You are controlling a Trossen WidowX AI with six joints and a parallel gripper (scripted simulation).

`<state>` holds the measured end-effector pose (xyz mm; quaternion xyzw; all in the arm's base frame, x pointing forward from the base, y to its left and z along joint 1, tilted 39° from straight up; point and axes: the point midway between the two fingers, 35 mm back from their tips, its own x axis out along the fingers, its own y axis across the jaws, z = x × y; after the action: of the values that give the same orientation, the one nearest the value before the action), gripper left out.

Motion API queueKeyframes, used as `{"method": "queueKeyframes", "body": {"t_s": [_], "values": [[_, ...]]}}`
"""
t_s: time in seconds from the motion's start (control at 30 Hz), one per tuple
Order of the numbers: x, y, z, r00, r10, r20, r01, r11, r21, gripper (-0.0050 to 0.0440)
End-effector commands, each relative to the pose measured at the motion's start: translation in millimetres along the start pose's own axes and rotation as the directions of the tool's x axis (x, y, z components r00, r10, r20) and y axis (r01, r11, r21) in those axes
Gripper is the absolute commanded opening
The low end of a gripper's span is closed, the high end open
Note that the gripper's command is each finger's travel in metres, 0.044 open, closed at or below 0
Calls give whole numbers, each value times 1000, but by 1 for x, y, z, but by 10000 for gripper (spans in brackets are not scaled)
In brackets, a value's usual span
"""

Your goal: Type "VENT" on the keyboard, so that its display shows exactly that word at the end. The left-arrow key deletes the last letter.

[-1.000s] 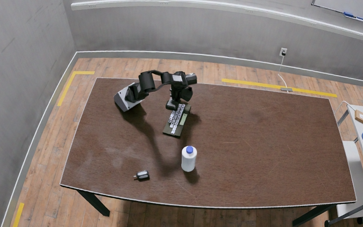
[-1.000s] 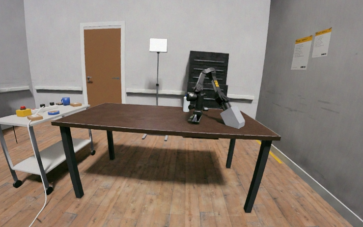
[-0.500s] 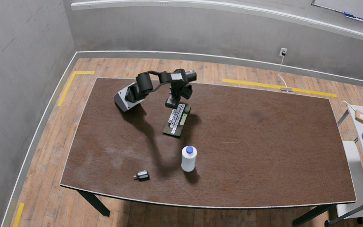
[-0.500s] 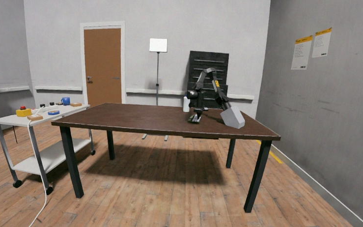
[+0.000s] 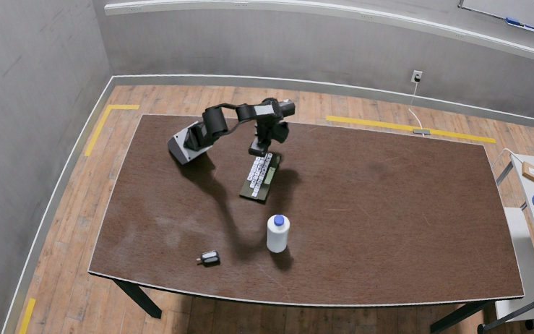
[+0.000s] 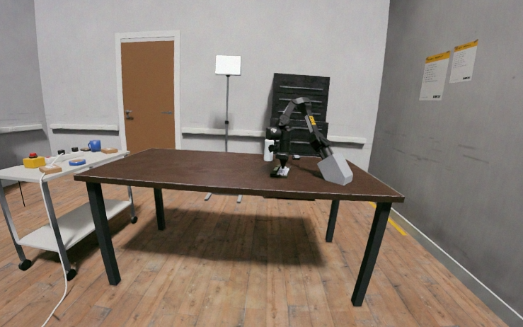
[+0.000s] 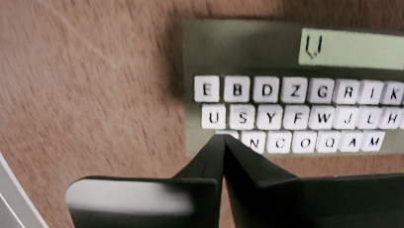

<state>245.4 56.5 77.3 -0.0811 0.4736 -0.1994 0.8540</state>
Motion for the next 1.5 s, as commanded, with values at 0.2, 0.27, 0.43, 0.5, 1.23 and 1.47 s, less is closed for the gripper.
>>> {"method": "queueKeyframes", "body": {"t_s": [0.2, 0.27, 0.43, 0.5, 1.23, 1.47], "values": [[5, 8, 22, 1000, 8, 4, -8, 1000, 6, -50], [13, 7, 19, 1000, 4, -2, -4, 1000, 1, -50], [15, 7, 19, 1000, 3, 0, -3, 1000, 1, -50], [16, 7, 19, 1000, 3, -1, -3, 1000, 1, -50], [29, 7, 23, 1000, 8, 12, -8, 1000, 10, -50], [28, 7, 23, 1000, 9, 13, -10, 1000, 12, -50]]}}
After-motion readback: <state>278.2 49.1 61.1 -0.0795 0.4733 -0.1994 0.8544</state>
